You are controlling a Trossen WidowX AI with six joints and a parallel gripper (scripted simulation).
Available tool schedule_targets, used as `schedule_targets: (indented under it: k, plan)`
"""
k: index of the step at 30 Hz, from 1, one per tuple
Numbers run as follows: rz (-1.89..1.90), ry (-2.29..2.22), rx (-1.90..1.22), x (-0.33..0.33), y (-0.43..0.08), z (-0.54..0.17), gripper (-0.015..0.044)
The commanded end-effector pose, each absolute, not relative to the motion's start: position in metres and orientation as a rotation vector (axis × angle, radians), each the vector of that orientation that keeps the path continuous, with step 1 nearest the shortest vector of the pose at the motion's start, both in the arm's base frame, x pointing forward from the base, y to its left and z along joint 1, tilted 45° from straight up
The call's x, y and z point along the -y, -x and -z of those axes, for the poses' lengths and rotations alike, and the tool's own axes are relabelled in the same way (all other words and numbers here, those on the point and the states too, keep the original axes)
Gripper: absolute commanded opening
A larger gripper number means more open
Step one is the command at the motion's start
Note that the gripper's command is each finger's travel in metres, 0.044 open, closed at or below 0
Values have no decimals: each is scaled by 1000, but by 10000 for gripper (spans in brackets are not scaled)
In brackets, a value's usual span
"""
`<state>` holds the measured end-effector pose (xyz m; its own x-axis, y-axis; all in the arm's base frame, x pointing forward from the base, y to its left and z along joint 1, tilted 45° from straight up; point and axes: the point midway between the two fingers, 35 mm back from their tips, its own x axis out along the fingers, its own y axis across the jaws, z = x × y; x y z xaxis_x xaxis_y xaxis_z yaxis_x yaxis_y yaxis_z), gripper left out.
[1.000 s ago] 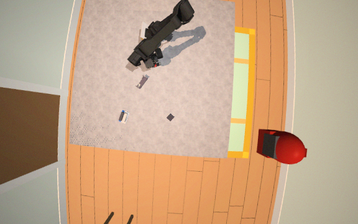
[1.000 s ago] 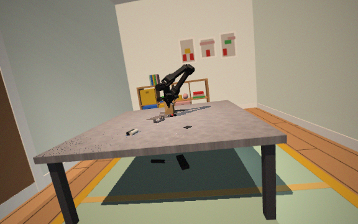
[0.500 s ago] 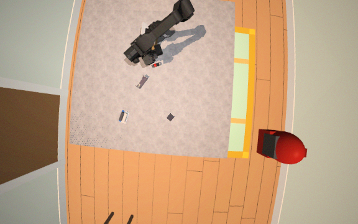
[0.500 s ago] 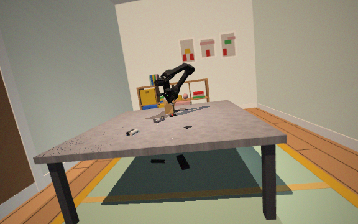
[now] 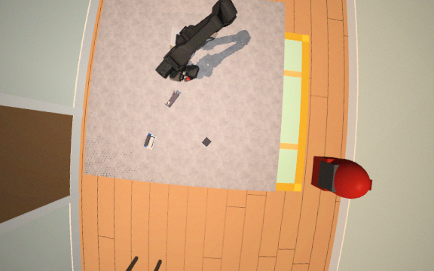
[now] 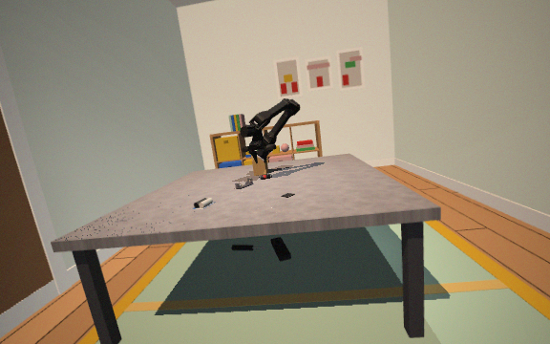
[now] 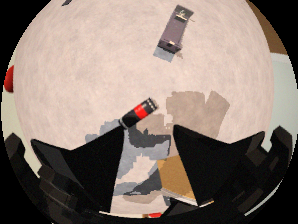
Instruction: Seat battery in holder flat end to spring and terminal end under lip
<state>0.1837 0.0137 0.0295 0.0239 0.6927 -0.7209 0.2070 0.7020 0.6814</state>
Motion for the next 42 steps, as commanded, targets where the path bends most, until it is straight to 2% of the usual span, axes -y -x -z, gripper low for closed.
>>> schedule_targets:
  k: [1,8,42]
  plan:
    - [18,-1220,-1690,-40,-178,-17,238]
    - [338,-1492,-1741,-55,-174,-10,238]
    - [339,-1487,-1741,-73,-175,9,238]
